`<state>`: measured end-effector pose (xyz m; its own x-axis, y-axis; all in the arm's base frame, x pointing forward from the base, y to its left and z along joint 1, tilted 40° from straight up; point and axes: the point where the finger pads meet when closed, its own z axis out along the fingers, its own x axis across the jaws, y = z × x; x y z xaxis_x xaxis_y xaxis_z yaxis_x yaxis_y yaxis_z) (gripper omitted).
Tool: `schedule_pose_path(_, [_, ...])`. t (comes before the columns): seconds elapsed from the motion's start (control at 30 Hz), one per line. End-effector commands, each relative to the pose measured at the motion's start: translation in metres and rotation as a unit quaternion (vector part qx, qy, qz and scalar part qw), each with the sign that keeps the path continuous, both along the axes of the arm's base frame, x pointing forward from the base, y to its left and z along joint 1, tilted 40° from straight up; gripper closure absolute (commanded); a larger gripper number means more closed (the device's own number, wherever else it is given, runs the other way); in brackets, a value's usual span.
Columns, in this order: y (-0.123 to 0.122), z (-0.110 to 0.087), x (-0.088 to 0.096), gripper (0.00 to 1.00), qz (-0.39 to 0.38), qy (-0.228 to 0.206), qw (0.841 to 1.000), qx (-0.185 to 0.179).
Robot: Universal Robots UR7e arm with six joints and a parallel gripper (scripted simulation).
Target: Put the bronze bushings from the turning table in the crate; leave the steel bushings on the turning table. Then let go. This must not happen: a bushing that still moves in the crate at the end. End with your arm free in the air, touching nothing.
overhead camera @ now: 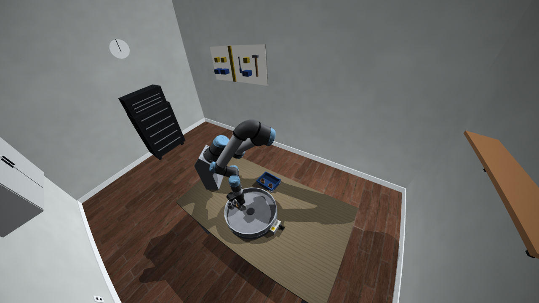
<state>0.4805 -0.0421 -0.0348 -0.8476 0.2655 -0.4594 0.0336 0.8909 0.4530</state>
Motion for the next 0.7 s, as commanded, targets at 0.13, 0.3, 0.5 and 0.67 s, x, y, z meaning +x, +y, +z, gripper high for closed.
schedule_pose_path(0.13, [-0.0025, 0.0049, -0.003, 1.0, 0.0, 0.0, 1.0, 0.0])
schedule_pose_path(0.3, [-0.003, 0.006, -0.0038, 1.0, 0.0, 0.0, 1.0, 0.0])
schedule_pose_path(0.5, [-0.003, 0.006, -0.0038, 1.0, 0.0, 0.0, 1.0, 0.0])
schedule_pose_path(0.67, [-0.0047, 0.0095, -0.0062, 1.0, 0.0, 0.0, 1.0, 0.0])
